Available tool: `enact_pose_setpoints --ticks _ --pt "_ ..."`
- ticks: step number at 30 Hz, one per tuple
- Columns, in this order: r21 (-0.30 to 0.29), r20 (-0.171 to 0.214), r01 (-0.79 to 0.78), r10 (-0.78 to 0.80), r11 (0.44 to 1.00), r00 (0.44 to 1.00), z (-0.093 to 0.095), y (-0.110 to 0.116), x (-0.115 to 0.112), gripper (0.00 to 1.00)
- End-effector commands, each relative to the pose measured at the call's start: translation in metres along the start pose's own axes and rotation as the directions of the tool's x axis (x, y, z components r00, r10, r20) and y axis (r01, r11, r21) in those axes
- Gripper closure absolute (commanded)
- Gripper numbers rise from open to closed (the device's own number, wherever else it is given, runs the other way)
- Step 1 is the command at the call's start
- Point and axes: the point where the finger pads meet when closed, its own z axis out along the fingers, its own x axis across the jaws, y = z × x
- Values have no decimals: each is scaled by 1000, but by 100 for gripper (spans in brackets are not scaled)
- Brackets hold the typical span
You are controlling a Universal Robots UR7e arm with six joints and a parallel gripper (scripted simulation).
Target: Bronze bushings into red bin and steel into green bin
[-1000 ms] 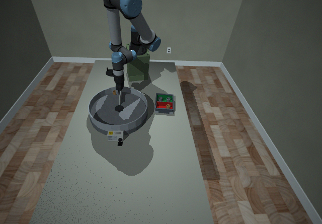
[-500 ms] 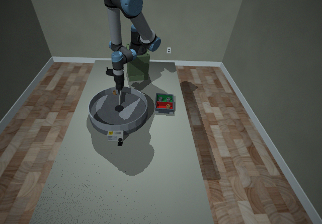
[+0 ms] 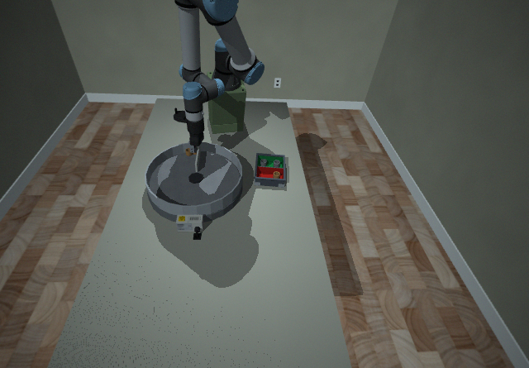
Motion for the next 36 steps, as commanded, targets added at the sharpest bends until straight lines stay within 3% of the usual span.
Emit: enact_pose_setpoints --ticks 1,5,10,13,18,30,35,36 --pt "0 0 0 0 1000 1000 -16 0 0 100" --pt "0 0 0 0 1000 1000 -16 0 0 100" --pt "0 0 0 0 1000 1000 -40 0 0 100" --pt "0 0 0 0 1000 1000 -40 0 0 100" --pt "0 0 0 0 1000 1000 -64 0 0 100" --pt "0 0 0 0 1000 1000 -64 0 0 100" --pt "0 1 -198 198 980 980 -64 52 11 100" --pt "0 1 -198 198 980 980 -64 52 11 100"
